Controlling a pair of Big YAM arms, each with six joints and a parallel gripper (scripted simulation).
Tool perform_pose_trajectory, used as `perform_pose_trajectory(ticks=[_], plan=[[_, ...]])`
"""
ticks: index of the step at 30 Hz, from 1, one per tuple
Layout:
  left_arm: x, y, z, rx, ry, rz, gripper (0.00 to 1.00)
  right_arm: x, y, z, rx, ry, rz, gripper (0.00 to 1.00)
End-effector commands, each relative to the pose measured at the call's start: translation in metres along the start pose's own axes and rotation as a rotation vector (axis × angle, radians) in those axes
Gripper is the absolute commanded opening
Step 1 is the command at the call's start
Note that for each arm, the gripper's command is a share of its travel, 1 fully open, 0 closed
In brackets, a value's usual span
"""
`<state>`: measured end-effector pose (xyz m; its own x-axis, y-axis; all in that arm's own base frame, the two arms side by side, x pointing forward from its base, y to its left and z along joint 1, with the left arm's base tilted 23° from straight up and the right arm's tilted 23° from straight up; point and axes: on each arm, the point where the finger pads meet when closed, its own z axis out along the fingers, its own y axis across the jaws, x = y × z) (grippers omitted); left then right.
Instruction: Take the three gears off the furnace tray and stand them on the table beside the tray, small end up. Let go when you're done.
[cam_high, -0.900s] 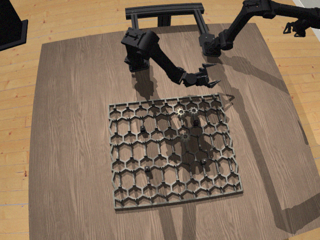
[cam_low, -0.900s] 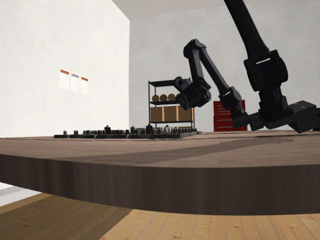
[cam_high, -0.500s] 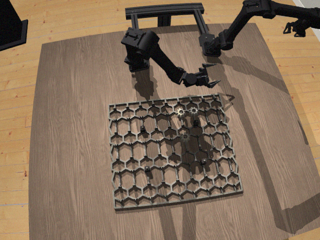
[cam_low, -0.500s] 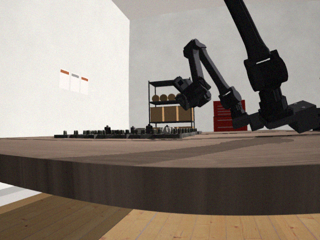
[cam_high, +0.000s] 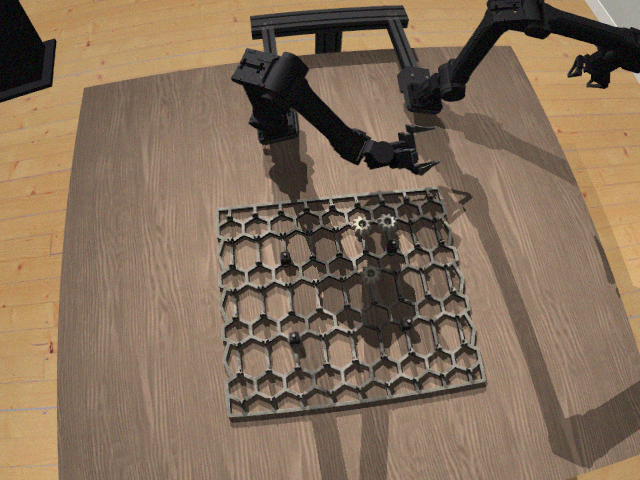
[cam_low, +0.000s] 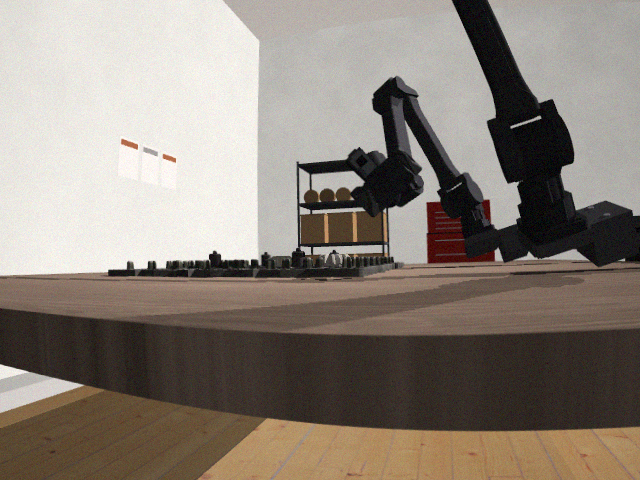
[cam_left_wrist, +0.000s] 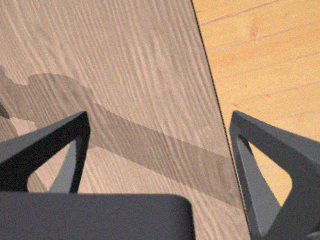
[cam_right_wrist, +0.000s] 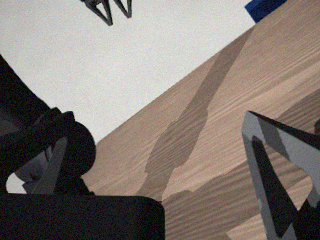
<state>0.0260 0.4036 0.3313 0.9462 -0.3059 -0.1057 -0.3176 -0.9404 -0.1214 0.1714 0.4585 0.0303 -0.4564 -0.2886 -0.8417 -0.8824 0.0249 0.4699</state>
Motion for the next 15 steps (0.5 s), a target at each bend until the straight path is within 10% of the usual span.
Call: perform_pose_trajectory(ticks=[1,15], plan=[[0.049,-0.025,0.016,0.011,0.001,0.266,0.86,-0.016,0.032,0.006,0.014,0.018,-0.035,1.00],[0.230,-0.035,0.050,0.060,-0.027,1.022,0.86,-0.045,0.078,-0.030,0.354,0.067,-0.085,1.00]])
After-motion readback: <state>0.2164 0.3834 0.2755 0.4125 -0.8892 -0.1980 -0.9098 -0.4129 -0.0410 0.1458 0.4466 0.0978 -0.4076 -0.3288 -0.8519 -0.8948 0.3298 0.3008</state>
